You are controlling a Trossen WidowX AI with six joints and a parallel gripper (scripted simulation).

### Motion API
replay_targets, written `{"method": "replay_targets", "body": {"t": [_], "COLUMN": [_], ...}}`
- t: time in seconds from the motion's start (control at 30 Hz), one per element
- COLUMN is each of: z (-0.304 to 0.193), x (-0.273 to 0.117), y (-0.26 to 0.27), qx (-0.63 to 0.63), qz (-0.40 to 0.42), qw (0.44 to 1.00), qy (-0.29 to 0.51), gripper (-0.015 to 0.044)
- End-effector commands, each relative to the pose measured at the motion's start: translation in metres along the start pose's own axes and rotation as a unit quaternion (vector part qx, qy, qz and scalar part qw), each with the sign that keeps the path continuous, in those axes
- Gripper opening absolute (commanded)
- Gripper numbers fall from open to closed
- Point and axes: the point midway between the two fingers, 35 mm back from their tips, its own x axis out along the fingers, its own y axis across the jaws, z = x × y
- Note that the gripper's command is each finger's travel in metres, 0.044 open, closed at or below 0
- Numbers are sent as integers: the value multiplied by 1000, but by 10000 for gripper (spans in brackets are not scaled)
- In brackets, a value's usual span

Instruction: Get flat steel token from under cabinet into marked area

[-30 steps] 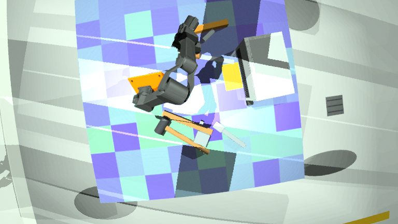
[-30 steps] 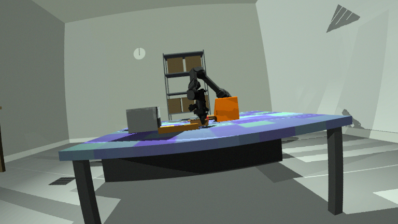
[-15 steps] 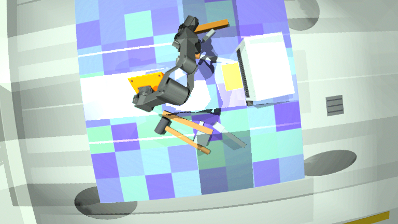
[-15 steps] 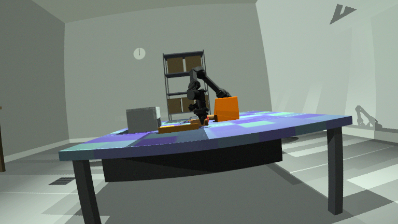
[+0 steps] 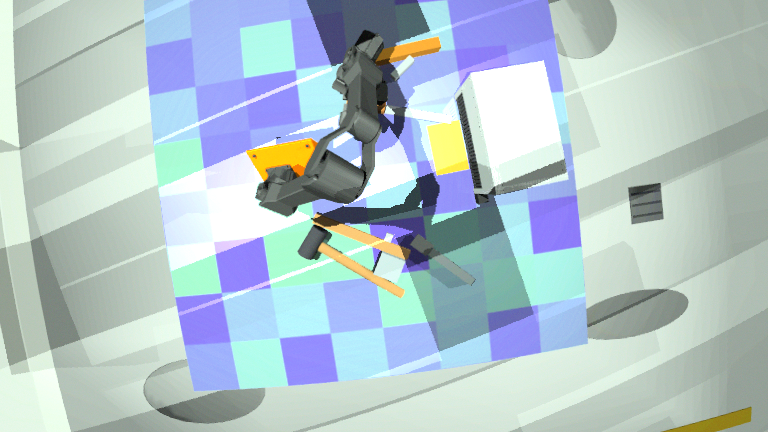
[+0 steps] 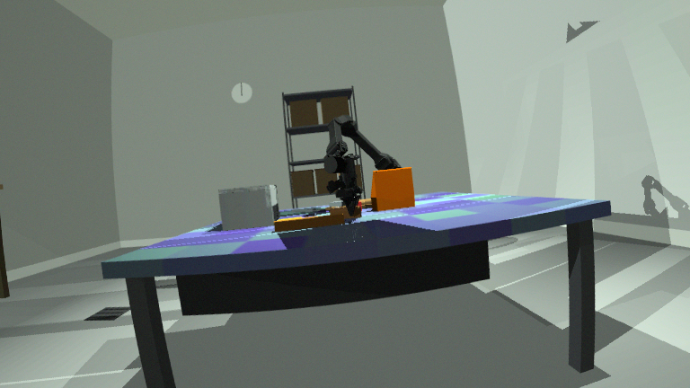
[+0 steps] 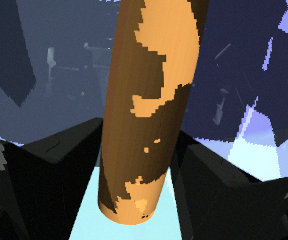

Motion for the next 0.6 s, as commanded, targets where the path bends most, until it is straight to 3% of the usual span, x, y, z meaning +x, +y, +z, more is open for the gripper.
{"method": "replay_targets", "body": {"t": [0.0, 0.17, 0.3, 0.57], "z": [0, 0, 0, 8], "x": [0, 0, 0, 0], "y": [0, 0, 0, 0], "qx": [0, 0, 0, -1], "qz": [0, 0, 0, 0], "qw": [1000, 1000, 1000, 1000], "qy": [0, 0, 0, -1], "gripper": [138, 105, 0, 0]}}
